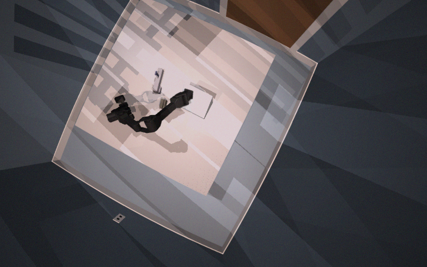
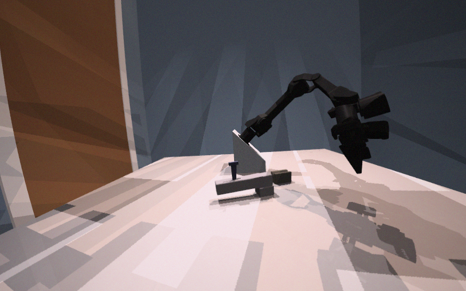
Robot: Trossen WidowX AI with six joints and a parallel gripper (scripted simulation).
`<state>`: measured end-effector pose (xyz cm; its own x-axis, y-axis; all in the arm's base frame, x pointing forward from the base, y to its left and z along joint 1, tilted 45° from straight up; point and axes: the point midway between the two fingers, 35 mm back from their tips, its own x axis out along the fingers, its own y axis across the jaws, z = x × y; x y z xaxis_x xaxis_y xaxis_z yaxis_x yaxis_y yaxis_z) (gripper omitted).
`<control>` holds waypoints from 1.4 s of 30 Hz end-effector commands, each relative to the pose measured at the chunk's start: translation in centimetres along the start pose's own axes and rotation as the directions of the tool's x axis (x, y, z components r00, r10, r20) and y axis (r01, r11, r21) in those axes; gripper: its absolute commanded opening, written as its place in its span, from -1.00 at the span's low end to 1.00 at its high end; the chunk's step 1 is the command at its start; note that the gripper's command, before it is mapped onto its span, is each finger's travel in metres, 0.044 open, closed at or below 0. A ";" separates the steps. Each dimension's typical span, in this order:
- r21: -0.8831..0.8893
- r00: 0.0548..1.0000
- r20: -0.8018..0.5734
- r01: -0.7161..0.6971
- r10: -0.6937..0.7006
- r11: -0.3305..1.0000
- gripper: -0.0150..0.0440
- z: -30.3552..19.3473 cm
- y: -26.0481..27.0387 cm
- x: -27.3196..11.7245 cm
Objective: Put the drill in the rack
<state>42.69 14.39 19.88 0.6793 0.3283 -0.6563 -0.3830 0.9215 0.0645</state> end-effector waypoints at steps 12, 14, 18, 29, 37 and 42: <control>0.256 0.855 -0.450 -0.154 0.258 0.954 -0.49 -19.8 -15.0 1.4; 0.333 0.832 -0.446 -0.188 0.330 0.924 -0.49 -22.3 -16.1 0.5; 0.490 0.800 -0.374 -0.259 0.469 0.832 -0.49 -26.8 -17.6 -1.5; 0.573 0.795 -0.304 -0.288 0.525 0.767 -0.49 -29.1 -18.4 -2.5; 0.574 0.792 -0.295 -0.300 0.534 0.762 -0.49 -29.3 -17.5 -1.7; 0.574 0.792 -0.295 -0.300 0.534 0.762 -0.49 -29.4 -17.2 -1.7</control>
<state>29.95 -8.56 -2.06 0.1527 0.6839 -0.7134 -0.1407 0.7296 0.6692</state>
